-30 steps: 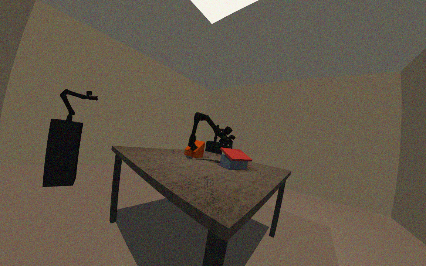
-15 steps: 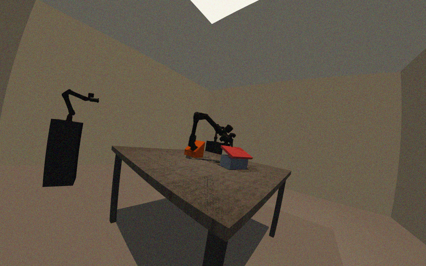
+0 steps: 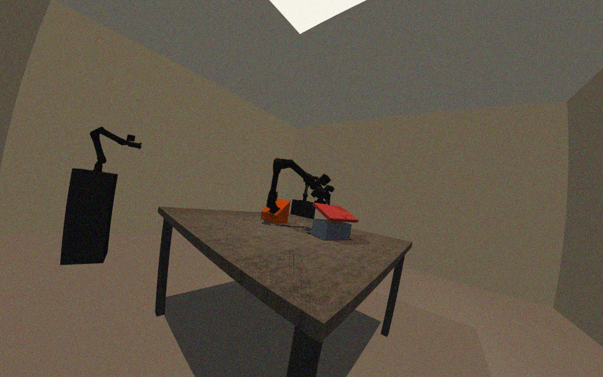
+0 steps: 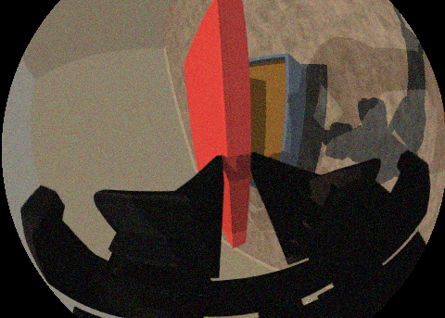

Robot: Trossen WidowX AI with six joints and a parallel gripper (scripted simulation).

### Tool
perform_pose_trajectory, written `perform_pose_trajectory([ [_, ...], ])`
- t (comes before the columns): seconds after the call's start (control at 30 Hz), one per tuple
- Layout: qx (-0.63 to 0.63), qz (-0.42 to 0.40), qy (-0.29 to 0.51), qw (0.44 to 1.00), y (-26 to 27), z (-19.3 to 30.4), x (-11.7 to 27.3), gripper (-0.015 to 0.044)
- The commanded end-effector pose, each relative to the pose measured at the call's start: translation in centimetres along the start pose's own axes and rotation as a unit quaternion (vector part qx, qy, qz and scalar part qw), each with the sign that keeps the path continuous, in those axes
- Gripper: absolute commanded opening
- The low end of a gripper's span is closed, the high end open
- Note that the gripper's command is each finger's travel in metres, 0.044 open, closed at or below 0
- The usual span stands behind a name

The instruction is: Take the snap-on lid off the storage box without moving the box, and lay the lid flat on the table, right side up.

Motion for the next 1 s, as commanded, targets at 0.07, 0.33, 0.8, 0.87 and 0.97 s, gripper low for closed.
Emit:
perform_pose_trajectory([
  [0.07,-0.006,-0.004,-0.002,1.0,0.9,0.0,0.6,0.0],
  [0.33,-0.006,-0.004,-0.002,1.0,1.6,-0.1,1.3,0.0],
  [0.8,-0.006,-0.003,-0.002,1.0,3.0,-0.1,2.5,0.0],
  [0.87,-0.006,-0.003,-0.002,1.0,3.2,-0.1,2.7,0.0],
  [0.97,-0.006,-0.003,-0.001,1.0,3.5,-0.1,2.9,0.0],
])
Point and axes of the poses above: the point midway between the two fingers, 35 mm back from their tips, its own x axis back along the fingers, its own y axis across the jaws, z = x × y, the point moved 6 cm from there along x, back along the fingers, and after that the axes turned 2 degrees about x, right-handed, at the moved point
